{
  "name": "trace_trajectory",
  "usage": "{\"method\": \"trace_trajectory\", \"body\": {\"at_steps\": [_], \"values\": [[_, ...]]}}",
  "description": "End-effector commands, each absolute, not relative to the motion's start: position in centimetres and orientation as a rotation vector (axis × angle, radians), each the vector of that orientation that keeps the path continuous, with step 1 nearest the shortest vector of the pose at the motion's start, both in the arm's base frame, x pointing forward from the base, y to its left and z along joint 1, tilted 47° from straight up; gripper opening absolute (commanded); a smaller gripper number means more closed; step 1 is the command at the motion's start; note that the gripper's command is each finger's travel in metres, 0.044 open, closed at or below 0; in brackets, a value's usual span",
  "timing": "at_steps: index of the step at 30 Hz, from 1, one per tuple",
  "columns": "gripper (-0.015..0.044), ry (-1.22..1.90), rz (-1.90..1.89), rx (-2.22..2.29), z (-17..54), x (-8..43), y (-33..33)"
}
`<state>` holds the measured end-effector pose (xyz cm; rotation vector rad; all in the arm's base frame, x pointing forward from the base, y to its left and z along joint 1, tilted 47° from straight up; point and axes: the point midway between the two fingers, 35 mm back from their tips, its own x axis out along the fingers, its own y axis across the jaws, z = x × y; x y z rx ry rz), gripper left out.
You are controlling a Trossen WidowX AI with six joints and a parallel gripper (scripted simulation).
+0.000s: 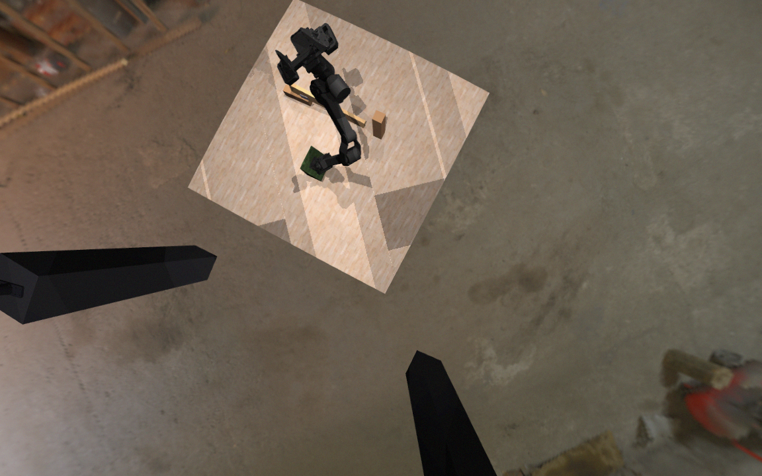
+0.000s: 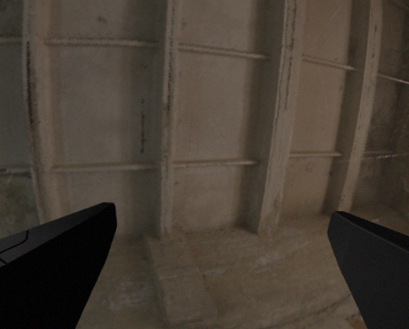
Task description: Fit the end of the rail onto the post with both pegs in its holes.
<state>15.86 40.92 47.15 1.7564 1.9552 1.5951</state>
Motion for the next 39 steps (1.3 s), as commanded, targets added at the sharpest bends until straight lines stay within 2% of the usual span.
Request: {"method": "trace_trajectory", "body": {"at_steps": [1, 2, 10, 20, 30, 39], "values": [[0.0426, 1.941, 1.591, 1.763, 47.1, 16.1, 41.0], [0.0440, 1.898, 1.578, 1.782, 46.8, 16.7, 41.2], [0.0440, 1.274, 1.255, 1.838, 40.9, 27.2, 43.1], [0.0440, 0.787, 0.722, 1.343, 29.3, 38.8, 39.4], [0.0440, 0.732, 0.326, 0.578, 18.1, 43.7, 30.4], [0.0440, 0.940, 0.145, -0.224, 10.5, 42.7, 19.6]]}}
